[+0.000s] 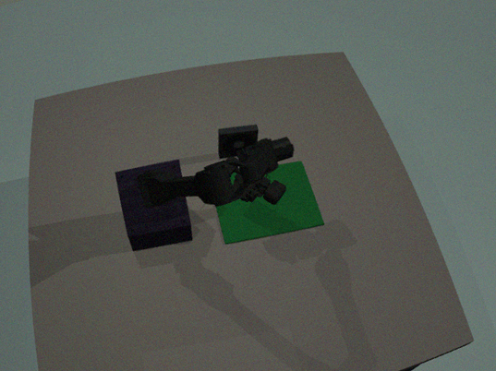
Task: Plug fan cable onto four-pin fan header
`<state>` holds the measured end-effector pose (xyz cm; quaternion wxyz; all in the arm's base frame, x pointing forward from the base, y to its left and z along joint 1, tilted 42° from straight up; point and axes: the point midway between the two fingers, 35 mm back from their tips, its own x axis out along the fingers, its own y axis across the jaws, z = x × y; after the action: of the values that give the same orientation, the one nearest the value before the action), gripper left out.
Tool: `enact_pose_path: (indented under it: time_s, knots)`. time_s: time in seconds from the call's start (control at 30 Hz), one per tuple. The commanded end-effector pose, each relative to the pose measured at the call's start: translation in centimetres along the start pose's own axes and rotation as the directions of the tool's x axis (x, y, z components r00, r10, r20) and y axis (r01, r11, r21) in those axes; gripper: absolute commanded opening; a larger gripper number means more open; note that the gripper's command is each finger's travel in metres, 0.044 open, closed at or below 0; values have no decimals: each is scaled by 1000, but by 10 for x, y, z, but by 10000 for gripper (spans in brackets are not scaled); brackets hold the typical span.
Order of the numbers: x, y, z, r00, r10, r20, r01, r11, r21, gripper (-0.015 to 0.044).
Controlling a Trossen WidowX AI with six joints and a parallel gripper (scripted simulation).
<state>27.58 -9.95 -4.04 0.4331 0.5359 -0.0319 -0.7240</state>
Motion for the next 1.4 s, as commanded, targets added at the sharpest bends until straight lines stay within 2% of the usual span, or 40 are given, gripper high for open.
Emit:
enact_pose_path:
  time_s: [0.0,0.13,1.17,1.37]
  knots:
    - [0,-28,-25,1000,-5,-2,5,992,-128,0]
    - [0,-45,-38,1000,-3,0,3,978,-206,0]
    - [0,-44,-31,1000,-3,1,3,977,-212,0]
    - [22,-44,-30,1000,-2,2,3,977,-211,0]
